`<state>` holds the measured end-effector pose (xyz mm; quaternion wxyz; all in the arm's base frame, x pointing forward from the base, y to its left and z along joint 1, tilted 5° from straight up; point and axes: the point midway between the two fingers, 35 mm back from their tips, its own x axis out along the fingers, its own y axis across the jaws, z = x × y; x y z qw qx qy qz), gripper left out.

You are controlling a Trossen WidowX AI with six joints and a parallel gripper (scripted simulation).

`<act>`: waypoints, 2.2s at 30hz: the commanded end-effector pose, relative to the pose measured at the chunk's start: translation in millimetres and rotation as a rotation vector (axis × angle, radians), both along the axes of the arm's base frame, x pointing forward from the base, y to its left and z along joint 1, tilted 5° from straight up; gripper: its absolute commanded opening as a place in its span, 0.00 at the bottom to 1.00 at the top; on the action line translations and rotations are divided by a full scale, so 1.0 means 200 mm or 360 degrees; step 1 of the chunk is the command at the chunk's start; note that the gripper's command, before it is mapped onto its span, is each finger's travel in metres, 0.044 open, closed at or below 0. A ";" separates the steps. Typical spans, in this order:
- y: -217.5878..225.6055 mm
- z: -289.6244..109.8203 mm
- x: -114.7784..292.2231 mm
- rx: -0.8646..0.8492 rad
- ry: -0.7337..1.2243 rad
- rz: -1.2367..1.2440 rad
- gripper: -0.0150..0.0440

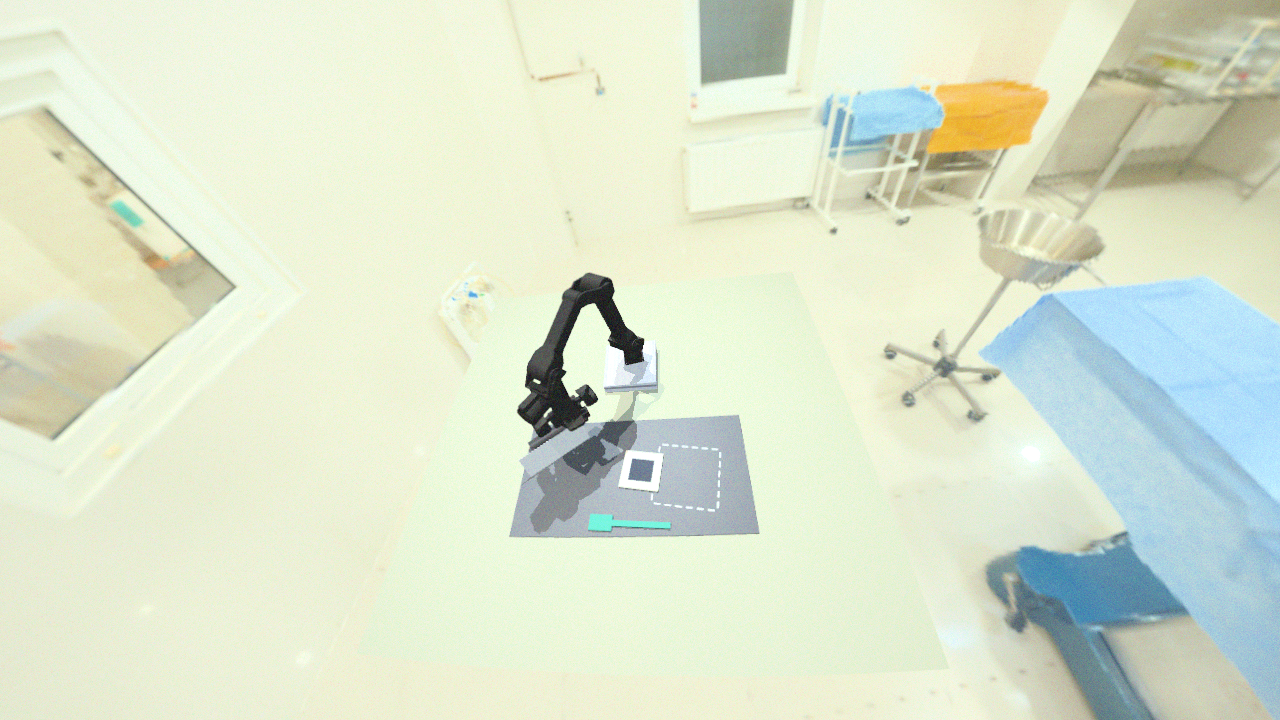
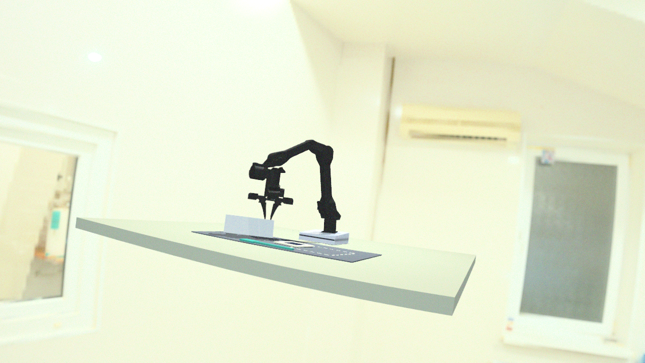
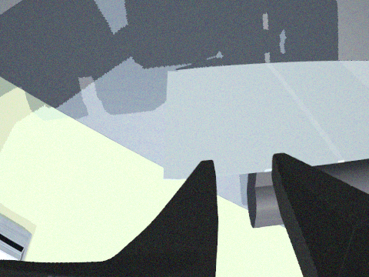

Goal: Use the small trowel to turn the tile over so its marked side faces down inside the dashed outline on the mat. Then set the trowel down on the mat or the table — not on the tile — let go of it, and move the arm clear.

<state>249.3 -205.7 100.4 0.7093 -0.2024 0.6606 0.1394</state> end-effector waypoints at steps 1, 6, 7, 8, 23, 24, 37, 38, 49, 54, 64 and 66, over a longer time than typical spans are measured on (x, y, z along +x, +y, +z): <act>0.00 -0.01 0.00 0.0002 0.0003 -0.0004 0.42; 0.00 -0.01 0.00 0.0002 0.0003 -0.0004 0.42; 0.00 -0.01 0.00 0.0002 0.0003 -0.0004 0.42; 0.00 -0.01 0.00 0.0002 0.0003 -0.0004 0.42; 0.00 -0.01 0.00 0.0002 0.0003 -0.0004 0.42; 0.00 -0.01 0.00 0.0002 0.0003 -0.0004 0.42; 0.00 -0.01 0.00 0.0002 0.0003 -0.0004 0.42; 0.00 -0.01 0.00 0.0002 0.0003 -0.0004 0.42; 0.04 0.01 0.08 0.0003 0.0001 -0.0004 0.42; 0.07 0.01 0.13 0.0004 0.0000 -0.0004 0.42; 0.12 -0.02 0.24 0.0005 -0.0003 -0.0004 0.42; 0.13 -0.02 0.26 0.0006 -0.0003 -0.0004 0.42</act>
